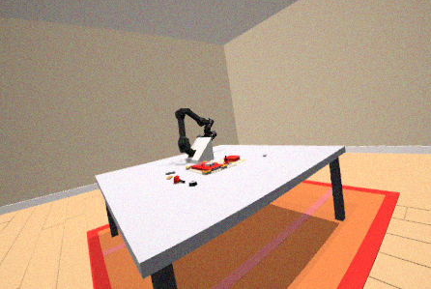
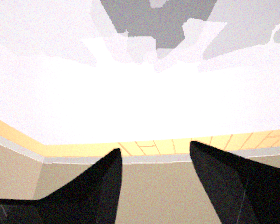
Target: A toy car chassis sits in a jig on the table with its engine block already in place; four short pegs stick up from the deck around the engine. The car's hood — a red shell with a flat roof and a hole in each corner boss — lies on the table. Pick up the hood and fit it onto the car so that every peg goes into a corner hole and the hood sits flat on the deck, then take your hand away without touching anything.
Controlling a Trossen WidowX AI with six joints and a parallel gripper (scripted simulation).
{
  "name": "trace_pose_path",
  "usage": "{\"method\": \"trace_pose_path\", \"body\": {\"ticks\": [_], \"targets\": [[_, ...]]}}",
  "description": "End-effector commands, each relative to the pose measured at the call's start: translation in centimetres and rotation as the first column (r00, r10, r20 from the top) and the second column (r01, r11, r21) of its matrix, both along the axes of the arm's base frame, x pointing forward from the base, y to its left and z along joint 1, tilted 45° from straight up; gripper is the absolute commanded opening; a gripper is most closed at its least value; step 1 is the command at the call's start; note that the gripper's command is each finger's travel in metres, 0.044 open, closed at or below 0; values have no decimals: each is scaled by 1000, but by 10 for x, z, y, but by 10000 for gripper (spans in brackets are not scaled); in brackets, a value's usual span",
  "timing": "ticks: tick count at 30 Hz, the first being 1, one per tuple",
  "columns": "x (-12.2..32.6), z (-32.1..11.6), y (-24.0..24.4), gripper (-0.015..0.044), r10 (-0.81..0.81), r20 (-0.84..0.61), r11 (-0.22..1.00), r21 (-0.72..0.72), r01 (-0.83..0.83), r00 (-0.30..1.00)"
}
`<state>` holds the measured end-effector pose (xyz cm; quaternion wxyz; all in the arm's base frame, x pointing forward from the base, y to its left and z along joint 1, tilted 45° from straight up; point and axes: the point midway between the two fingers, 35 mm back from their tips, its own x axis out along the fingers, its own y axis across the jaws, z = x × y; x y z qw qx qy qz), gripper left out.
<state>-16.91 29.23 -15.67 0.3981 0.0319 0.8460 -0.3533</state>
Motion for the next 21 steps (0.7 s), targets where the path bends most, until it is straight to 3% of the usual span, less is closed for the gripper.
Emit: {"method": "trace_pose_path", "body": {"ticks": [1, 9, 21], "targets": [[1, 0, 0, 247, 0, 2, 1000, 1, 0, 1000], [66, -3, 18, 440, -21, 126, 998, 65, 13, 992], [160, -1, 26, 440, -46, 256, 994, 110, 18, 966]]}}
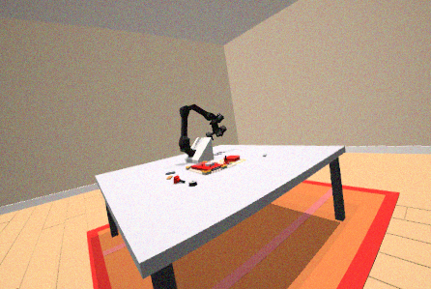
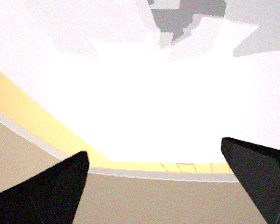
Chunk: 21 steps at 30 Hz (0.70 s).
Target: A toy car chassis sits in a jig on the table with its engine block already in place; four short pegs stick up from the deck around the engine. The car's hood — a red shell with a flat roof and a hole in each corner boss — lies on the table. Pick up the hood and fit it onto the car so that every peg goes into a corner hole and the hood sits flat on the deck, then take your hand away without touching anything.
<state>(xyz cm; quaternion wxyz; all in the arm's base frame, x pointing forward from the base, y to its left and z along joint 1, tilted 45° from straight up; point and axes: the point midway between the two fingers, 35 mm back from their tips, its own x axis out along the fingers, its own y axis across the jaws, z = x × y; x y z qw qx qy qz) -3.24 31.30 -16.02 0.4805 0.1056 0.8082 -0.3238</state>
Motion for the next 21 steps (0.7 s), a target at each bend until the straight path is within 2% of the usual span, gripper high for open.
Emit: {"method": "trace_pose_path", "body": {"ticks": [1, 12, 21], "targets": [[33, 3, 6, 440, 20, 53, 999, 37, -22, 998], [138, 10, -14, 440, 137, 209, 987, 50, -151, 968], [217, 23, -57, 440, 287, 274, 957, -36, -288, 918]]}}
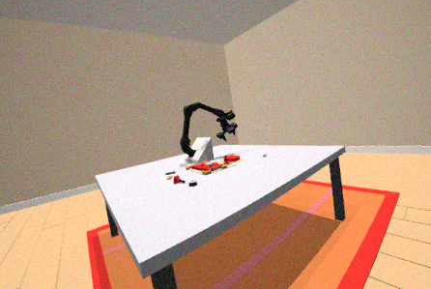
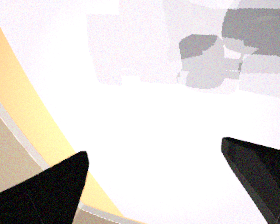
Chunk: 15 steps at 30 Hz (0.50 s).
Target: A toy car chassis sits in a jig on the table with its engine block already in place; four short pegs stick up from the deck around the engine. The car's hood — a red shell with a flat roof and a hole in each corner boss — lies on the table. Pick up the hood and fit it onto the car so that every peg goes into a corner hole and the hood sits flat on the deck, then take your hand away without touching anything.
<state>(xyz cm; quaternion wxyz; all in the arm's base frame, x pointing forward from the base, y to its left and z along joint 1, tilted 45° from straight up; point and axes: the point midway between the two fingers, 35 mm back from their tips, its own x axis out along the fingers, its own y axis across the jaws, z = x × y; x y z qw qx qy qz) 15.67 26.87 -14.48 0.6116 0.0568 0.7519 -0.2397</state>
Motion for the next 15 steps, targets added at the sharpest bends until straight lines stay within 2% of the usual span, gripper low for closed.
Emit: {"method": "trace_pose_path", "body": {"ticks": [1, 8, 15], "targets": [[37, 10, -19, 440, 79, 36, 996, -43, -78, 996], [93, 31, -72, 440, 233, 24, 958, -180, -225, 972], [145, 66, -143, 440, 405, -112, 847, -327, -418, 908]]}}
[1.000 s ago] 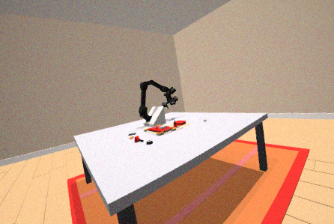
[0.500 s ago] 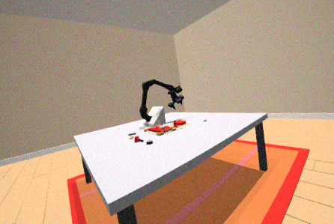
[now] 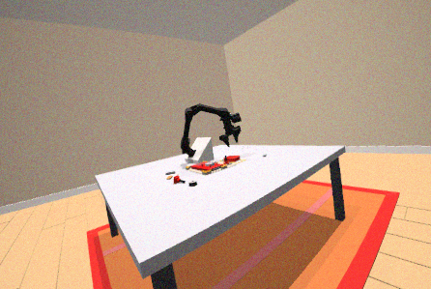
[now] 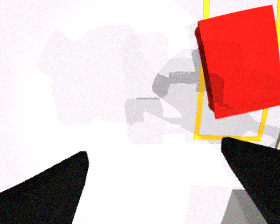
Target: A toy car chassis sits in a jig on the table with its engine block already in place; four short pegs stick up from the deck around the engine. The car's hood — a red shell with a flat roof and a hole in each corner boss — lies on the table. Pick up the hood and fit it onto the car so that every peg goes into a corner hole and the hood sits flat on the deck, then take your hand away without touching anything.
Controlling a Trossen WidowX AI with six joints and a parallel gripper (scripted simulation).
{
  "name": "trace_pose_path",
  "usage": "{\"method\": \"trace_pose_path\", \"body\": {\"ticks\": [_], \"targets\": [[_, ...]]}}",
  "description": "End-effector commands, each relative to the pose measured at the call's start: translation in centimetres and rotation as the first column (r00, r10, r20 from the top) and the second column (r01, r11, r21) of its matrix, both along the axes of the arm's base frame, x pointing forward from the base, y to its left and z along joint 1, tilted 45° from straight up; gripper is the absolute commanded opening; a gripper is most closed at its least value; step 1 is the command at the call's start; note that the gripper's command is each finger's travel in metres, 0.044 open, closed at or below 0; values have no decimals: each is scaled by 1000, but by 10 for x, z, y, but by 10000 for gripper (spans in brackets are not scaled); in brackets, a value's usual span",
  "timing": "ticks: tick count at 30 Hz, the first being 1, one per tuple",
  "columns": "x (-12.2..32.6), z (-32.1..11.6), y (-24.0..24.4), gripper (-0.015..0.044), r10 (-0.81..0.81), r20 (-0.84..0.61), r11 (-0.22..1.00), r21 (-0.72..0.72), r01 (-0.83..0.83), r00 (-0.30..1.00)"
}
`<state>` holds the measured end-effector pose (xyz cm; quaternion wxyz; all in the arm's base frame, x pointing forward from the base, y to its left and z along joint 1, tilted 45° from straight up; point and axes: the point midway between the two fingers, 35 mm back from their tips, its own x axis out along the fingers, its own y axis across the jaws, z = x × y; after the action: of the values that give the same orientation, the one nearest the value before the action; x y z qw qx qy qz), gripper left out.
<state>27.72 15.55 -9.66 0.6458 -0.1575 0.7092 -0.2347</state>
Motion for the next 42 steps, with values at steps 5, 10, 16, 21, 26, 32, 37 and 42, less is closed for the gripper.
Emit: {"method": "trace_pose_path", "body": {"ticks": [5, 10, 16, 21, 26, 32, 37, 42], "targets": [[40, 40, -68, 440, 161, -127, 970, -163, -181, 979], [40, 41, -69, 440, 163, -129, 969, -165, -183, 978], [40, 40, -70, 440, 163, -129, 969, -165, -183, 978], [40, 37, -72, 440, 163, -129, 969, -165, -183, 978], [40, 34, -75, 440, 163, -129, 969, -165, -183, 978], [40, 31, -78, 440, 163, -129, 969, -165, -183, 978], [40, 28, -80, 440, 163, -129, 969, -165, -183, 978], [39, 26, -83, 440, 163, -129, 969, -165, -183, 978]]}}
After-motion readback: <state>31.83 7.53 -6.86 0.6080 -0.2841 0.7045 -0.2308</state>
